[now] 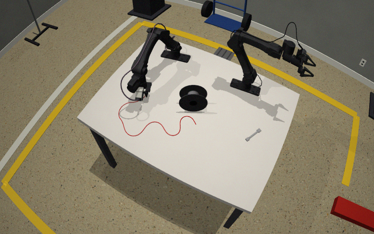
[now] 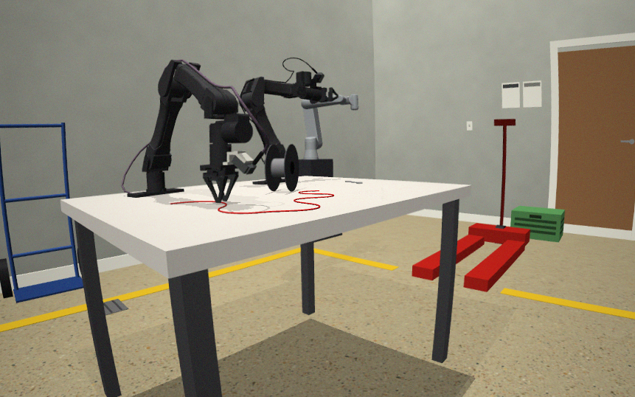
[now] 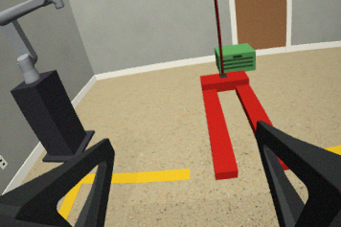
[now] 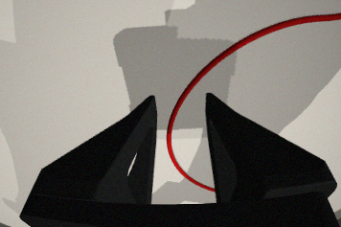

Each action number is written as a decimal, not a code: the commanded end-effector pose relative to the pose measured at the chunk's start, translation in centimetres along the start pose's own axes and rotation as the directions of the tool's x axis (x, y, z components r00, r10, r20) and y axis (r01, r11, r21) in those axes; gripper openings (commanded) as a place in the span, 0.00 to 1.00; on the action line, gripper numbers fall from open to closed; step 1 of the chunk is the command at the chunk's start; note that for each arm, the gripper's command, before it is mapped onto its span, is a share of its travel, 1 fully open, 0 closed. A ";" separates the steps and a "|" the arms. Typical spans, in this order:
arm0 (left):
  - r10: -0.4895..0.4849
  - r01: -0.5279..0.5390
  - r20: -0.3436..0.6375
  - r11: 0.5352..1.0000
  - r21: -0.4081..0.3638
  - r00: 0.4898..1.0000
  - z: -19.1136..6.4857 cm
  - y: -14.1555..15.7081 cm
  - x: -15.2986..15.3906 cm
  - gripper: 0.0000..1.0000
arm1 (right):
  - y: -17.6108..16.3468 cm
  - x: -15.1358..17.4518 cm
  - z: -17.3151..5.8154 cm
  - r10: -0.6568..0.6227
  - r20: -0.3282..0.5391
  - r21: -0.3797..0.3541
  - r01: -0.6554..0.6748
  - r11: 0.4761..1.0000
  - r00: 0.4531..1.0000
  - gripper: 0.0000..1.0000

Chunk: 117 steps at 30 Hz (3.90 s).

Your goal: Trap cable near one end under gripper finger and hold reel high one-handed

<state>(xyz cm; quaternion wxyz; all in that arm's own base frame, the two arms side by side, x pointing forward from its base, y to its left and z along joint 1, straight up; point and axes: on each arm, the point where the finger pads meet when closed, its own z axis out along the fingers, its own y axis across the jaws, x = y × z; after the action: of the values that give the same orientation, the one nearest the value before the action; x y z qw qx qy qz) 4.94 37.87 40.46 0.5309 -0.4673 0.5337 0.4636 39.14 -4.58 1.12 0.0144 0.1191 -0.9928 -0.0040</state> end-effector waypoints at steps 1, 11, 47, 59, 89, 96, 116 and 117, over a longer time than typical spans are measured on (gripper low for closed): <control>0.007 -0.007 -0.024 1.000 -0.007 1.000 0.3 0.0 0.9 1.00 | 0.5 -0.1 -1.1 -0.006 0.034 0.019 0.005 1.000 0.999 0.30; 0.007 -0.007 -0.024 1.000 -0.007 1.000 0.3 0.0 0.9 1.00 | 0.2 -1.3 -2.9 -0.008 0.064 0.030 0.006 1.000 0.998 0.30; 0.007 -0.007 -0.024 1.000 -0.007 1.000 0.3 0.0 0.9 1.00 | -0.5 0.5 -0.2 0.006 0.030 0.017 -0.006 1.000 1.000 0.30; 0.007 -0.007 -0.024 1.000 -0.007 1.000 0.3 0.0 0.9 1.00 | -0.2 0.2 -0.3 -0.002 0.035 0.014 0.001 1.000 0.999 0.20; 0.007 -0.007 -0.024 1.000 -0.007 1.000 0.3 0.0 0.9 1.00 | 0.4 0.5 -0.5 -0.004 0.026 0.011 0.004 1.000 1.000 0.00; 0.007 -0.007 -0.024 1.000 -0.007 1.000 0.3 0.0 0.9 1.00 | 0.4 -0.9 -2.9 -0.008 0.062 0.024 0.006 1.000 0.998 0.00; 0.007 -0.007 -0.024 1.000 -0.007 1.000 0.3 0.0 0.9 1.00 | -0.3 -0.5 -5.9 0.000 0.063 0.024 -0.002 1.000 0.998 0.00; 0.007 -0.007 -0.024 1.000 -0.007 1.000 0.3 0.0 0.9 1.00 | -0.3 -0.4 -5.6 0.001 0.058 0.022 -0.002 1.000 0.998 0.00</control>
<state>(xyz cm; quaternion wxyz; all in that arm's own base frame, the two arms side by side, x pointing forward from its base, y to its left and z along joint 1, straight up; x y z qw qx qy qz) 4.94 37.87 40.46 0.5309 -0.4673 0.5337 0.4636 38.74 -4.43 4.38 0.0133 0.1194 -0.9927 -0.0031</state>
